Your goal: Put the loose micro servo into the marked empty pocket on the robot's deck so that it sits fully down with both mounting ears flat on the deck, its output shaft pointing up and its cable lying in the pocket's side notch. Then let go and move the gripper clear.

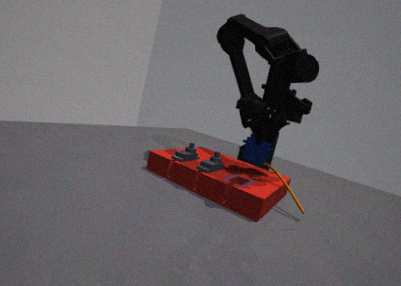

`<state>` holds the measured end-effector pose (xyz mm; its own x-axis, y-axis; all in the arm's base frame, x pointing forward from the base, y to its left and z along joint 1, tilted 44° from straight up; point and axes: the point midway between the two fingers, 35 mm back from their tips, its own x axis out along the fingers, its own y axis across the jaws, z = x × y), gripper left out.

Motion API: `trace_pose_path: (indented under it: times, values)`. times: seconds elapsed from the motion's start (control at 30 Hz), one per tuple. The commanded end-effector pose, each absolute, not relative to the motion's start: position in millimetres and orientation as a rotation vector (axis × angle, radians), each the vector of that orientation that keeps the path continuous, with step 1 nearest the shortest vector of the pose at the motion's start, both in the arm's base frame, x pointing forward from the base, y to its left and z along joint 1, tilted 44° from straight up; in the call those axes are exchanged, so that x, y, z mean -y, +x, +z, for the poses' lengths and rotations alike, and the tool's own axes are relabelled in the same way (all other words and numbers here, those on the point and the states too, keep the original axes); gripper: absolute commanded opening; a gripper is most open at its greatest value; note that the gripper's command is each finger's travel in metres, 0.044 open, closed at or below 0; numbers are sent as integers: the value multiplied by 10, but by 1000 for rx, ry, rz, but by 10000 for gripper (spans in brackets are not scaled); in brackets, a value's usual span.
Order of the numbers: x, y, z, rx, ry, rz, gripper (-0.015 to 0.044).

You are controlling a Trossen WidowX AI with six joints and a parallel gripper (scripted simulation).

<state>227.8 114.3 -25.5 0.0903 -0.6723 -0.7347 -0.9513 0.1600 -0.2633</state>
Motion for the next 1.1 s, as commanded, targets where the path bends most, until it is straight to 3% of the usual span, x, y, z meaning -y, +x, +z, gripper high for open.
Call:
trace_pose_path:
  times: [0.0,1.07]
  values:
    - [-1152,2283,-248,-1642,-1496,338,0]
    - [-1152,2283,-248,-1436,-681,-478,0]
